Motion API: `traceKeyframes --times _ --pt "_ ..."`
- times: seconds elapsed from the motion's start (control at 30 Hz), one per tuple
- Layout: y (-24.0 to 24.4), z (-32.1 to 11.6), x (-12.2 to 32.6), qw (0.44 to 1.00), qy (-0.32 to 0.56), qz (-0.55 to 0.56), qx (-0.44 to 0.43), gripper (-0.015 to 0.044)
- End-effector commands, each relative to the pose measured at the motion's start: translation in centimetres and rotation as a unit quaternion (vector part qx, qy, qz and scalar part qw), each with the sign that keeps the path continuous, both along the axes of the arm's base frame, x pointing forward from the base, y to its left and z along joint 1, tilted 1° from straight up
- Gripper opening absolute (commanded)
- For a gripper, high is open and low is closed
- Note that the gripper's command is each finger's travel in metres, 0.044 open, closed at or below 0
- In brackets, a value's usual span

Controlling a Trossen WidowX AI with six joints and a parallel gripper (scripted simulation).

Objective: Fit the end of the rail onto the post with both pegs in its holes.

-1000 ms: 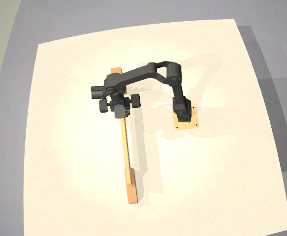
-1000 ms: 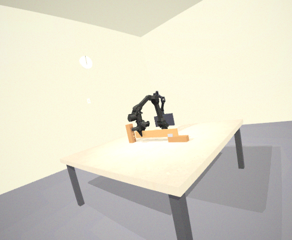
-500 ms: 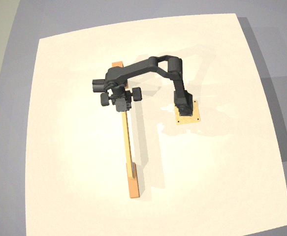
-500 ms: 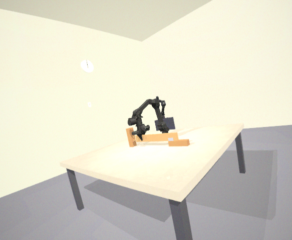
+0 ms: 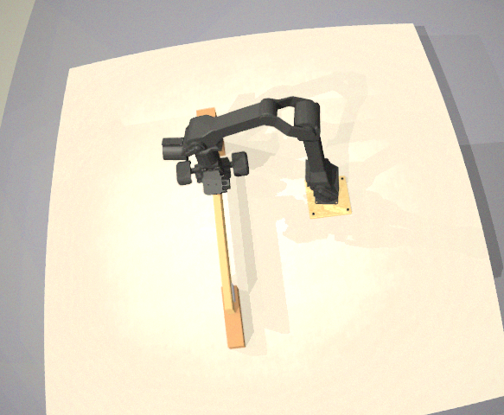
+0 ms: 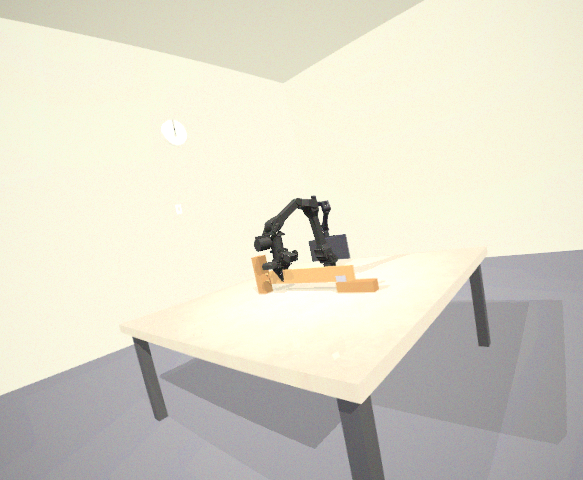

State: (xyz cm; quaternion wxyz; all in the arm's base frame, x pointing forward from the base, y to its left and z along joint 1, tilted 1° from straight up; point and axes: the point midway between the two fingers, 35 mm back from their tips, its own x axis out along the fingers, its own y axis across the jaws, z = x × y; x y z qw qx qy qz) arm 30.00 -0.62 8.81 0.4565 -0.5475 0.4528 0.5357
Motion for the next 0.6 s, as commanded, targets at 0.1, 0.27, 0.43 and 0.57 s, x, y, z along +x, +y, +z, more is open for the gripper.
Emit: traceKeyframes --times 0.1,0.27,0.43,0.57 --pt "-0.29 0.11 0.11 1.000 -0.001 0.001 0.000 0.0000" --pt "-0.45 0.11 0.13 1.000 -0.001 0.001 0.000 0.0000" --pt "-0.61 0.10 0.16 1.000 -0.001 0.001 0.000 0.0000" --pt "-0.74 0.08 0.18 1.000 -0.001 0.001 0.000 0.0000"
